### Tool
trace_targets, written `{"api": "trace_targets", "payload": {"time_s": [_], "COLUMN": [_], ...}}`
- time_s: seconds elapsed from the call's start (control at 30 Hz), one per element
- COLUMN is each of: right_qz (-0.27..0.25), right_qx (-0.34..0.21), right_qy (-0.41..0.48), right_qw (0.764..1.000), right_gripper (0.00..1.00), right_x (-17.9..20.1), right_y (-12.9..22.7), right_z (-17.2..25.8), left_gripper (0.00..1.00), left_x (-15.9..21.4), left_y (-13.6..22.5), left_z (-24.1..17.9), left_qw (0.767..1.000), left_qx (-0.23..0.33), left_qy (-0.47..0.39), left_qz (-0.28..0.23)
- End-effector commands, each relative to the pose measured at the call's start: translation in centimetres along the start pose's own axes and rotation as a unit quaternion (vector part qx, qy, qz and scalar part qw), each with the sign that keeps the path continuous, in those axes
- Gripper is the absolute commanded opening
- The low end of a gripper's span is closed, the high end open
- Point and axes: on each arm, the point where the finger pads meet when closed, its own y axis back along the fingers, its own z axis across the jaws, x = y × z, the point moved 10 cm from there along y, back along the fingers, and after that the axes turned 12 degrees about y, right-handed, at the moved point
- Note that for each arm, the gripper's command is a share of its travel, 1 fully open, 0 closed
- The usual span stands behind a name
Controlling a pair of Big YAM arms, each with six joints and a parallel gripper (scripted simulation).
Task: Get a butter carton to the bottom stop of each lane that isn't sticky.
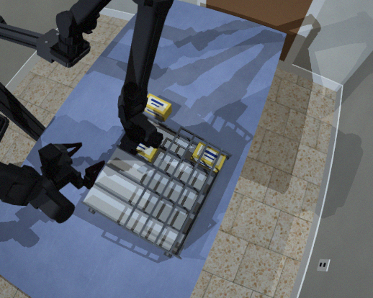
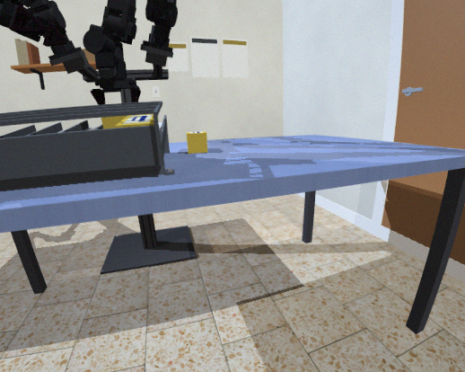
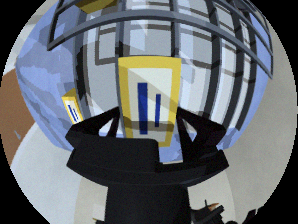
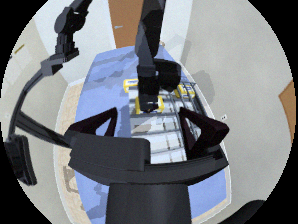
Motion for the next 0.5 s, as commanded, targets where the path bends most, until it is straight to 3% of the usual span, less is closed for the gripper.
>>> {"api": "trace_targets", "payload": {"time_s": [0.0,0.1,0.13,0.47], "right_qz": [0.000,0.000,0.000,0.000], "right_qx": [0.005,0.005,0.005,0.005], "right_qy": [0.008,0.008,0.008,0.008], "right_qw": [1.000,1.000,1.000,1.000], "right_gripper": [1.00,1.00,1.00,1.00], "right_x": [-0.2,-0.2,-0.2,-0.2], "right_y": [0.2,0.2,0.2,0.2], "right_z": [-0.6,-0.6,-0.6,-0.6], "left_gripper": [0.92,0.92,1.00,1.00], "left_x": [0.2,0.3,0.3,0.6], "left_y": [2.3,3.4,3.4,7.7], "left_z": [-0.6,-0.6,-0.6,-0.5], "left_qw": [1.000,1.000,1.000,1.000], "left_qx": [0.001,0.001,0.001,0.000], "left_qy": [-0.006,-0.006,-0.005,-0.005], "left_qz": [-0.002,-0.002,-0.002,-0.002]}}
